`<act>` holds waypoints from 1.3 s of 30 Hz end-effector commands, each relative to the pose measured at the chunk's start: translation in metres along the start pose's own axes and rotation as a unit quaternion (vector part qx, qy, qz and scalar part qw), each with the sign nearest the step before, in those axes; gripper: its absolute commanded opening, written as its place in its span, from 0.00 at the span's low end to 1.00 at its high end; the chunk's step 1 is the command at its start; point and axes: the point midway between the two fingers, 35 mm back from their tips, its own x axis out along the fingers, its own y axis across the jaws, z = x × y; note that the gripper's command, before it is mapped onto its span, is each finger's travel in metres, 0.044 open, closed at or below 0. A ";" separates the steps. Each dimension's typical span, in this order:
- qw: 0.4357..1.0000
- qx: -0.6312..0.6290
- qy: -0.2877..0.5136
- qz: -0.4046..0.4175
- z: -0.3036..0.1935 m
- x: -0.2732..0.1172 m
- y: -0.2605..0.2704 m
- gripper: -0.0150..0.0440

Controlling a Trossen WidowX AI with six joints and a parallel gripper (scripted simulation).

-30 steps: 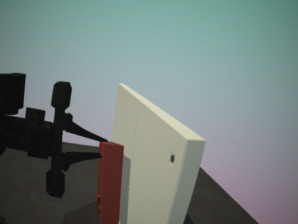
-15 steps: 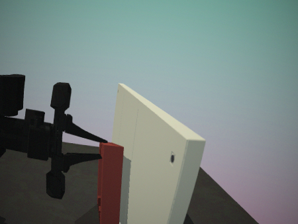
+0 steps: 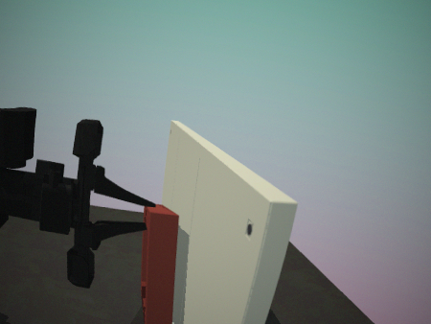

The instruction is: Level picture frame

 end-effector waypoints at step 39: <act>0.993 0.115 0.001 0.000 0.001 0.000 0.002 0.25</act>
